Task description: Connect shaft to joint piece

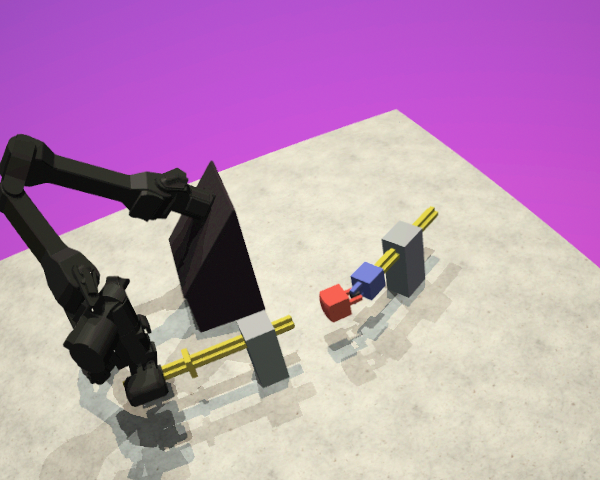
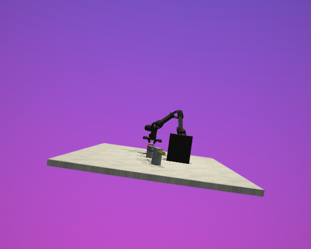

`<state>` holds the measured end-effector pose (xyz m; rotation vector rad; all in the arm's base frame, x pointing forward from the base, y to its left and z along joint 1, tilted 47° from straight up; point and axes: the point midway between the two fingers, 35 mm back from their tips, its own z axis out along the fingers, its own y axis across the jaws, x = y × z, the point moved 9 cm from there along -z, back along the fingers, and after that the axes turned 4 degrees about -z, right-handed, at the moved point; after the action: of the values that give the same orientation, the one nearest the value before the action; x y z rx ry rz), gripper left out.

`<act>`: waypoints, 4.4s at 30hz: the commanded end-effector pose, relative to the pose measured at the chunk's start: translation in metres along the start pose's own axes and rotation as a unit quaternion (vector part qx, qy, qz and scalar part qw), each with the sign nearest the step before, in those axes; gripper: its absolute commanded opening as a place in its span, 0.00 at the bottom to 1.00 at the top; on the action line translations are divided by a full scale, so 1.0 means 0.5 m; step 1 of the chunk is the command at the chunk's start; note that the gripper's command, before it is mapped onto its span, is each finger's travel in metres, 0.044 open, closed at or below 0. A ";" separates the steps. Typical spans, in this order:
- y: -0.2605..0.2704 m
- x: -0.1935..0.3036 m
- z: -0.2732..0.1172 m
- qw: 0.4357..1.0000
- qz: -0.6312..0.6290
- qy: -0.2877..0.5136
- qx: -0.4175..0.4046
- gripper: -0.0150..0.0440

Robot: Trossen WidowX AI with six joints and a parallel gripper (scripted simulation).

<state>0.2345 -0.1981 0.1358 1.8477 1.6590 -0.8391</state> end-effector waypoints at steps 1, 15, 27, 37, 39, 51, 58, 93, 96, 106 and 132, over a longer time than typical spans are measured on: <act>0.000 0.000 0.000 1.000 0.000 0.000 0.000 0.37; 0.000 0.000 0.000 1.000 0.000 0.000 0.000 0.37; 0.000 0.000 0.000 1.000 0.000 0.000 0.000 0.37; 0.000 0.000 0.000 1.000 0.000 0.000 0.000 0.37; 0.000 0.000 0.000 1.000 0.000 0.000 0.000 0.37; 0.000 0.000 0.000 1.000 0.000 0.000 0.000 0.37; 0.000 0.000 0.000 1.000 0.000 0.000 0.000 0.37; 0.003 0.007 0.001 1.000 0.000 0.002 0.008 0.25; 0.007 0.015 0.001 1.000 0.000 0.003 0.017 0.25; 0.015 0.046 0.002 0.999 -0.001 0.005 0.033 0.25; 0.022 0.127 0.002 0.999 -0.001 0.005 0.037 0.25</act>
<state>0.2483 -0.1613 0.0931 1.9018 1.6538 -0.9053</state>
